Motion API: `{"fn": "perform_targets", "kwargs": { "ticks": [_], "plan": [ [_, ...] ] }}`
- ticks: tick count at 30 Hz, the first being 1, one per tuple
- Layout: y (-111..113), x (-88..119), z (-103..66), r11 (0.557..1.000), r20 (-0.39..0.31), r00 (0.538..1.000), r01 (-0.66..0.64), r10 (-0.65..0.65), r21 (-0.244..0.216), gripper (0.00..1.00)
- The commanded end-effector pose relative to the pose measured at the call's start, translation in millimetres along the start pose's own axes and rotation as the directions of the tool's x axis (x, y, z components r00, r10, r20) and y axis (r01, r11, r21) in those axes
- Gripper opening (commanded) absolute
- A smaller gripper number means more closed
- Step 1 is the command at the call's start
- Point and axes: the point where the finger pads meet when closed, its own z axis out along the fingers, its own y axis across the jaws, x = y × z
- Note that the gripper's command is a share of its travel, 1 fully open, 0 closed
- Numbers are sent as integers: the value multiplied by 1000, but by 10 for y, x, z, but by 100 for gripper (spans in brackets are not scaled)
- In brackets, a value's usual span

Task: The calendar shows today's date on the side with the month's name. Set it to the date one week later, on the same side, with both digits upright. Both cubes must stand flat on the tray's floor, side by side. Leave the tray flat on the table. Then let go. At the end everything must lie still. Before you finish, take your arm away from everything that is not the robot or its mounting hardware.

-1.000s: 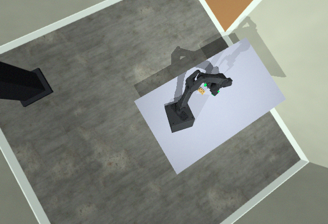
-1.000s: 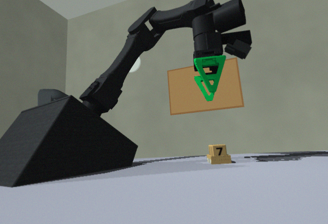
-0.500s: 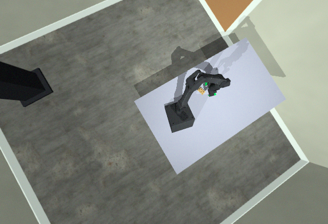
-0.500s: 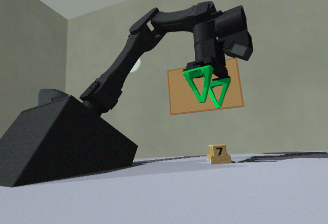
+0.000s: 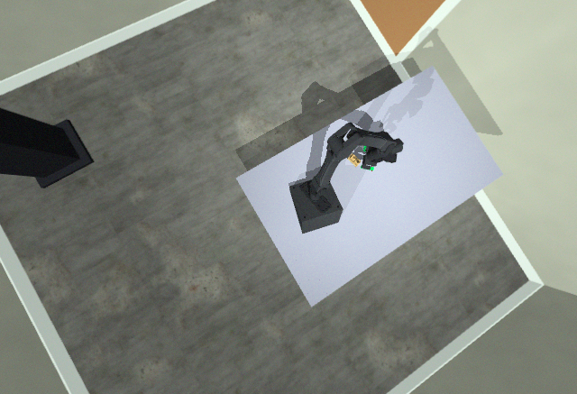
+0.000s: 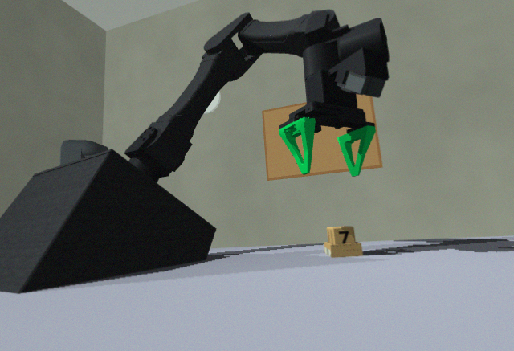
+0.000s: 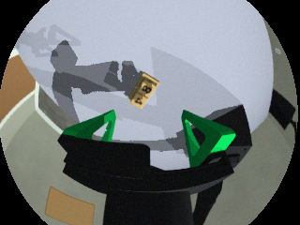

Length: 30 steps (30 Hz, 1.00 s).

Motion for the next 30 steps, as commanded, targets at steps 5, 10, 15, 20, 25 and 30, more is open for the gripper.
{"fn": "perform_targets", "kwargs": {
  "ticks": [5, 10, 15, 20, 25, 30],
  "plan": [
    [-3, -20, 144, 959, -1, 959, -282, 282, -2, 100],
    [-1, -51, 171, 902, 6, 902, -431, 431, -10, 100],
    [13, -89, 177, 843, 11, 843, -537, 537, -23, 100],
    [30, -87, 144, 841, 16, 841, -539, 540, -33, 100],
    [31, -87, 142, 842, 17, 842, -539, 540, -33, 45],
    [28, -83, 142, 841, 16, 841, -540, 541, -32, 45]
  ]
}}
